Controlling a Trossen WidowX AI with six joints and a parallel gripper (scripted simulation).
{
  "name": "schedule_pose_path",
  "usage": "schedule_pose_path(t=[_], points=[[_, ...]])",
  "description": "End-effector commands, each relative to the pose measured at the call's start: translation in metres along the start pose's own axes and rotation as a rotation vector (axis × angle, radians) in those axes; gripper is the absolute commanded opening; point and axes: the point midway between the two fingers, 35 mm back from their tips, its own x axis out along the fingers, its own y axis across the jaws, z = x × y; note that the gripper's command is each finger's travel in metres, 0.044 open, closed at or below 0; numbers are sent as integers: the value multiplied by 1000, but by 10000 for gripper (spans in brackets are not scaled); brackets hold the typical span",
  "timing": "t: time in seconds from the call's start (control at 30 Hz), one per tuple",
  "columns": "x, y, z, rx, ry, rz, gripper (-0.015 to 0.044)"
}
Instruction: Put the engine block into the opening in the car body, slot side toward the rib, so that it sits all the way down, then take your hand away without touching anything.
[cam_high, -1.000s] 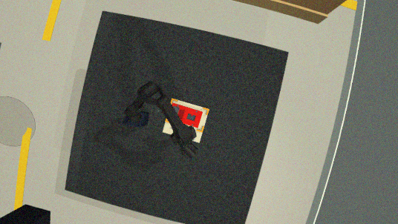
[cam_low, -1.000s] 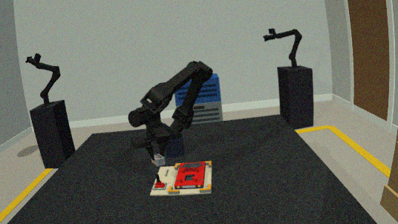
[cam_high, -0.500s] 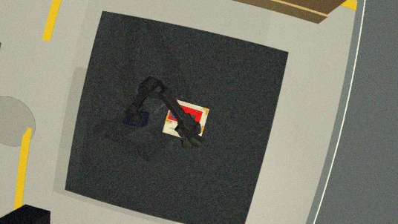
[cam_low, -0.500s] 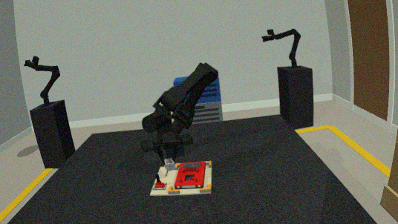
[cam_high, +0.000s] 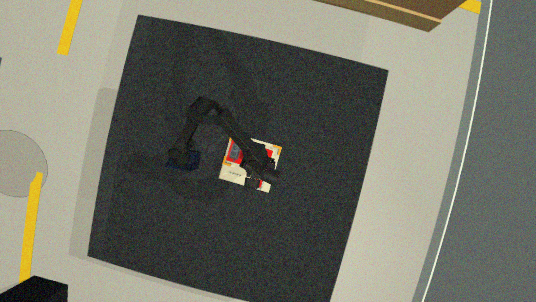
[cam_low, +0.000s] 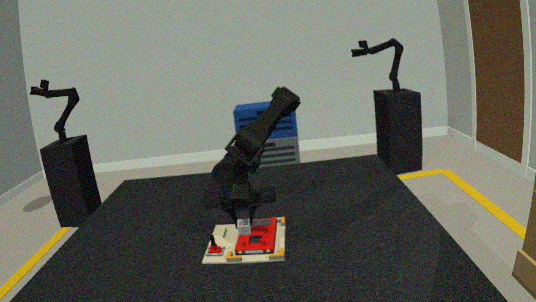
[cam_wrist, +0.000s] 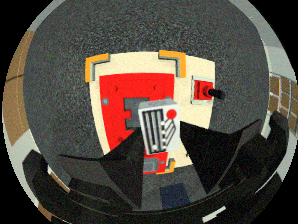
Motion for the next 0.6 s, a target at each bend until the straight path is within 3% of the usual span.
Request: schedule_pose_path(t=[0.0, 0.23, 0.43, 0.57], points=[[4, 12, 0, 70, 0, 12, 0], [8, 27, -2, 142, 4, 22, 0], [9, 27, -2, 179, 4, 22, 157], [9, 27, -2, 182, 4, 22, 158]])
